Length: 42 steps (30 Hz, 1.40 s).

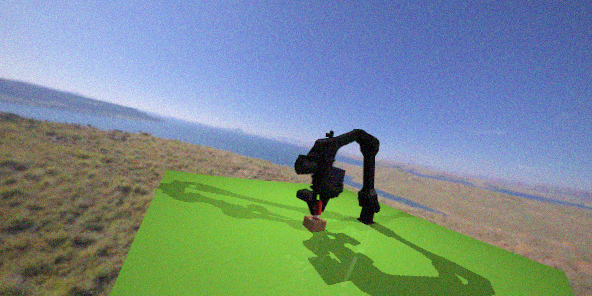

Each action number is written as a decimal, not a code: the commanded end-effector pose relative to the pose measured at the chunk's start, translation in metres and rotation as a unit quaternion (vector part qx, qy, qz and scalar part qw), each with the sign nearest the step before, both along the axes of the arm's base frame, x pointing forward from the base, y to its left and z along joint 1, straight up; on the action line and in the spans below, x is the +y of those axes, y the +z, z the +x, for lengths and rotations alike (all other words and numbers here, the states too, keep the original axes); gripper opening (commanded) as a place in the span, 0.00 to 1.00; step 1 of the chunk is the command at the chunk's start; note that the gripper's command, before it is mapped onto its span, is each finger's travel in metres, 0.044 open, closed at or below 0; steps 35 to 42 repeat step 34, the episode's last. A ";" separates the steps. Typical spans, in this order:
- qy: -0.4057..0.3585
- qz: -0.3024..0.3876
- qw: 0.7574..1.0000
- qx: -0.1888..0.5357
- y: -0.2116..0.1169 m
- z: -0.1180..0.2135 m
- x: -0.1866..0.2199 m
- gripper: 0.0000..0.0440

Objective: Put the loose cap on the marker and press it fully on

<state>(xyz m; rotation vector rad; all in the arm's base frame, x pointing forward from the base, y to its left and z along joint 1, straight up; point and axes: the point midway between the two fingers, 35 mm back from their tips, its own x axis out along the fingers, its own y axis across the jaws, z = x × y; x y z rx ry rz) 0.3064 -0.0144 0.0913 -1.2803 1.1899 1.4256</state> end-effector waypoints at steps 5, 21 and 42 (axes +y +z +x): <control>0.012 0.018 1.000 0.014 -0.004 -0.015 0.006 0.93; 0.036 0.019 0.998 -0.053 0.042 -0.008 0.006 1.00; 0.036 0.019 0.996 -0.084 0.071 -0.012 0.004 0.83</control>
